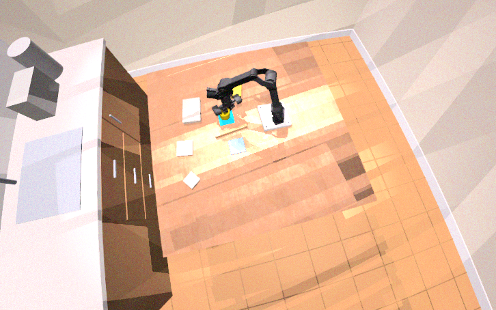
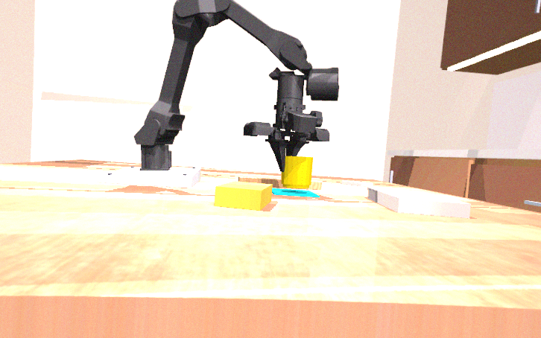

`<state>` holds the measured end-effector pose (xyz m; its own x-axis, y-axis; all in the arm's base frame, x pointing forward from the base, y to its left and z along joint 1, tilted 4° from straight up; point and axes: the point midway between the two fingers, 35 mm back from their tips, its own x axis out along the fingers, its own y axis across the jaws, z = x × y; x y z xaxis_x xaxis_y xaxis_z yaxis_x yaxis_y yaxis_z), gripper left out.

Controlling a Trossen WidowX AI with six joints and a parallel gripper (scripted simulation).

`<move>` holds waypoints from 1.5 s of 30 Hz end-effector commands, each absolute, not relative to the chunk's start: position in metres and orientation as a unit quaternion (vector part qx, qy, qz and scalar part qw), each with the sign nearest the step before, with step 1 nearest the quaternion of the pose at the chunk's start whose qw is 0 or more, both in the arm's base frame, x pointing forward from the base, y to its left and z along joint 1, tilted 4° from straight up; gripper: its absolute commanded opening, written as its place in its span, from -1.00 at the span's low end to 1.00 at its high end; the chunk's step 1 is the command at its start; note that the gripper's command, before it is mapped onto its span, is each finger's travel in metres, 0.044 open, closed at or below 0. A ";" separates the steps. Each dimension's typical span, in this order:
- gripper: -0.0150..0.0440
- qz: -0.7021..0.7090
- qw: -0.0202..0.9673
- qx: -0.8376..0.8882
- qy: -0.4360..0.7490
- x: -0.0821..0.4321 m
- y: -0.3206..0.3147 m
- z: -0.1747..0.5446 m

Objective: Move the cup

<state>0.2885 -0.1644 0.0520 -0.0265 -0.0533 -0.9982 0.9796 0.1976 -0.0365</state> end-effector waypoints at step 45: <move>0.01 -0.469 0.549 0.425 0.546 0.289 -0.164 0.066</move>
<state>0.2886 -0.1635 0.0611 -0.0377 -0.0473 -0.9982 0.9785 0.2011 -0.0465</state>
